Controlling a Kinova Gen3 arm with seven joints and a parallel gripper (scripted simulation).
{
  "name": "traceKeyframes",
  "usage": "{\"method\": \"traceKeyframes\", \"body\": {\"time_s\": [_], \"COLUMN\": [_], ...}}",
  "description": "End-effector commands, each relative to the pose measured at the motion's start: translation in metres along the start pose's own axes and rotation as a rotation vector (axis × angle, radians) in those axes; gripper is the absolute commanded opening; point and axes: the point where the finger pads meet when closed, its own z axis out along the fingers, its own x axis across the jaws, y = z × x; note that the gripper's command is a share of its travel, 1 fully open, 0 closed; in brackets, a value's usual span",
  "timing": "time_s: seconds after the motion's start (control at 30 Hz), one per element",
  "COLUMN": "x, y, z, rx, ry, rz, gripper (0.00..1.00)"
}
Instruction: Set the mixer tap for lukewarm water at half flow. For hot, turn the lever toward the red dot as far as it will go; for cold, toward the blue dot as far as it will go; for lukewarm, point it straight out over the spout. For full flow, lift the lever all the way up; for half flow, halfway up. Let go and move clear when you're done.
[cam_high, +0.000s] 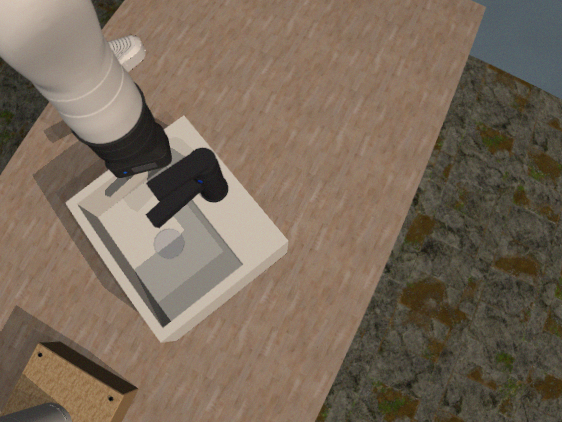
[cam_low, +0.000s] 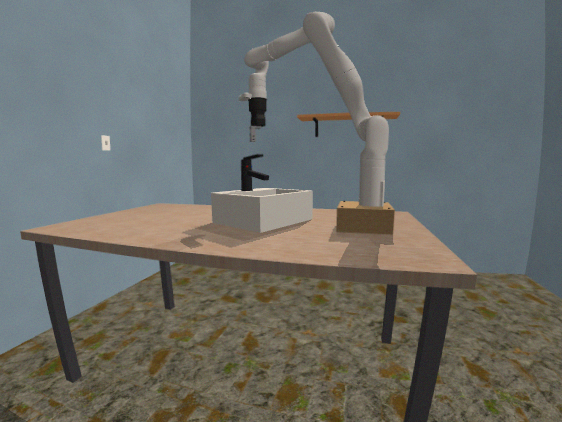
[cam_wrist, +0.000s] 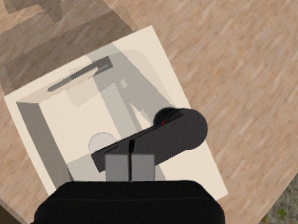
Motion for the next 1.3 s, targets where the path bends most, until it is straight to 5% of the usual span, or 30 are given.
{"method": "traceKeyframes", "body": {"time_s": [0.0, 0.7, 1.27], "x": [-0.006, 0.001, 0.002], "y": [-0.001, 0.009, 0.016], "z": [0.000, -0.005, -0.008], "rx": [-0.005, 0.006, 0.015], "ry": [-0.008, -0.007, -0.009], "rz": [0.109, 0.710, 1.000], "gripper": [0.00, 0.00, 0.00]}}
